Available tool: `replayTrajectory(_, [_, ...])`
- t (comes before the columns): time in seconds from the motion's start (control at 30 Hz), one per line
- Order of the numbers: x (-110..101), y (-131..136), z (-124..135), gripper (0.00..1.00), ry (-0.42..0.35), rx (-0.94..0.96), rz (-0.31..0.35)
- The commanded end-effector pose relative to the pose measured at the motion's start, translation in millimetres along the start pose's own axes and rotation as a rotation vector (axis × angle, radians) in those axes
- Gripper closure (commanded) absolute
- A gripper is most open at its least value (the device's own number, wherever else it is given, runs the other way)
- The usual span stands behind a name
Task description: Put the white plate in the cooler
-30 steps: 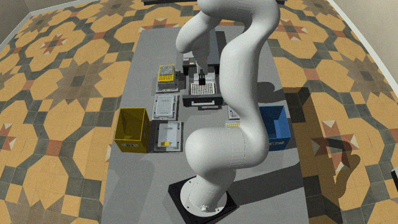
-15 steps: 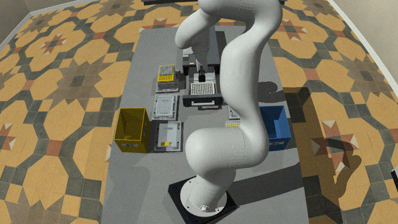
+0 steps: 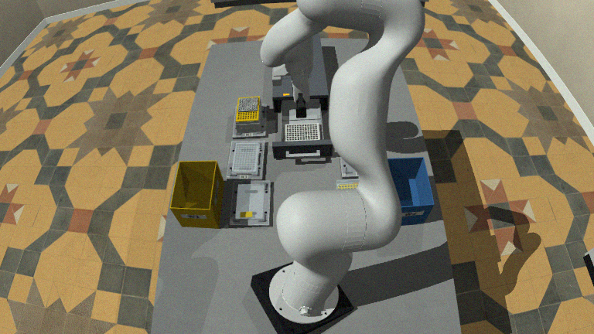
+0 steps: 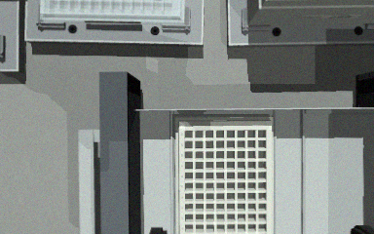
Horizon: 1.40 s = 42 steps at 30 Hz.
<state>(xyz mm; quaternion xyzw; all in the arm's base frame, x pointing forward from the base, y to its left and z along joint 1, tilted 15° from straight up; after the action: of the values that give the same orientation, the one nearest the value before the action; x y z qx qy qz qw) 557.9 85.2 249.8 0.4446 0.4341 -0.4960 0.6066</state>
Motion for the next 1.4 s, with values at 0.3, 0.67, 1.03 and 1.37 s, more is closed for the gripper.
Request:
replayTrajectory(0.3, [0.8, -24.0, -0.3, 1.00, 0.000, 0.000, 0.002])
replayTrajectory(0.67, [7.5, -68.6, -1.1, 1.00, 0.000, 0.000, 0.002])
replayTrajectory(1.03, [15.6, -123.0, -2.1, 1.00, 0.000, 0.000, 0.001])
replayTrajectory(1.37, [20.7, -157.9, -2.7, 1.00, 0.000, 0.000, 0.001])
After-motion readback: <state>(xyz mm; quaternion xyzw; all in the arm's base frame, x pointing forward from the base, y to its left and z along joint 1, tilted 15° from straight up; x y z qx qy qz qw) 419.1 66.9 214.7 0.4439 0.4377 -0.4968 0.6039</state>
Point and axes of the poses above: the point where the finger pads meet when closed, its own x axis out along the fingers, its own y axis across the jaws, z = x × y, the point moved 7 cm from there along -x, back along the fingers, and after that the axes turned 1 degree about -x, right-handed, at the moved point
